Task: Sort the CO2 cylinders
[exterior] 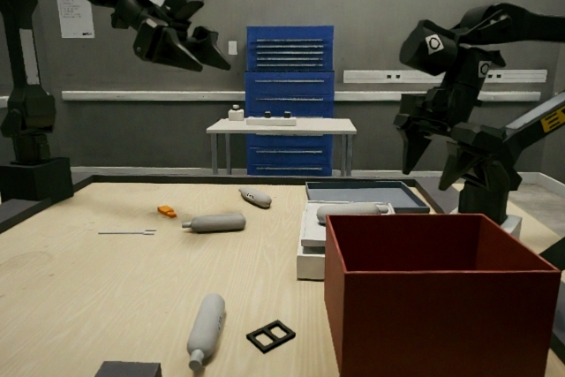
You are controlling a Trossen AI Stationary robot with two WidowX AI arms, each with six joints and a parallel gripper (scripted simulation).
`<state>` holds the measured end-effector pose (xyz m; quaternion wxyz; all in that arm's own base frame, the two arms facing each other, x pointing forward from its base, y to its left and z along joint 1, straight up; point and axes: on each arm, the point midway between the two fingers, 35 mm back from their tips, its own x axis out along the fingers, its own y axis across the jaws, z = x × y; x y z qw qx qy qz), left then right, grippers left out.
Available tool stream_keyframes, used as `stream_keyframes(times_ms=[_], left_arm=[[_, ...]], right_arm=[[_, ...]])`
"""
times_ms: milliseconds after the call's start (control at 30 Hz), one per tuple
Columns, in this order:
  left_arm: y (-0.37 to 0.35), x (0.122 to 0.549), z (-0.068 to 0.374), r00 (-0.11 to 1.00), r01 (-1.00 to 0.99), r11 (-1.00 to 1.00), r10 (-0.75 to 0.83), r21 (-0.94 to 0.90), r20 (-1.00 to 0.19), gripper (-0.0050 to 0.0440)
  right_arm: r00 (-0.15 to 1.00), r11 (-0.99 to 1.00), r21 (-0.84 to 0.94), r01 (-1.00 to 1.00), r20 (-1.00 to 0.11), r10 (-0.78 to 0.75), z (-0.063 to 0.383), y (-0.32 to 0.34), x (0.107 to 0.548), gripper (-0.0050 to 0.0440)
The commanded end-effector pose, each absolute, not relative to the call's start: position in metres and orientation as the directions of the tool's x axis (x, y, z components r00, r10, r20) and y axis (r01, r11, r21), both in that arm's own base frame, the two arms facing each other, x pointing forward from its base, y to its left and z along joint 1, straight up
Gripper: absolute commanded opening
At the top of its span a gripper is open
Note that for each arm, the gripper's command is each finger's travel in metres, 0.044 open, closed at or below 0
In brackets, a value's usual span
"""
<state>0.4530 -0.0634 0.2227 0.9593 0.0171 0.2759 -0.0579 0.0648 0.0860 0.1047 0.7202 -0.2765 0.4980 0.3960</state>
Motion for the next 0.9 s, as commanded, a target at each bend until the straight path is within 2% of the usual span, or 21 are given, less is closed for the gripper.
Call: stream_keyframes(times_ms=[0,33,300,867], left_arm=[[-0.064,0.453,0.234,0.855,0.120,0.993,-0.104,-0.001,-0.508,0.0440],[-0.064,0.453,0.234,0.855,0.120,0.993,-0.104,-0.001,-0.508,0.0440],[-0.064,0.453,0.234,0.855,0.120,0.993,-0.104,-0.001,-0.508,0.0440],[-0.064,0.453,0.234,0.855,0.120,0.993,-0.104,-0.001,-0.508,0.0440]], right_arm=[[0.187,0.529,-0.002,-0.849,-0.936,0.298,0.104,0.086,0.064,0.0440],[0.187,0.529,-0.002,-0.849,-0.936,0.298,0.104,0.086,0.064,0.0440],[0.175,0.550,-0.001,-0.835,-0.949,0.262,0.113,0.094,0.075,0.0249],[0.050,0.617,-0.002,-0.787,-0.997,0.061,0.104,0.146,0.133,0.0249]])
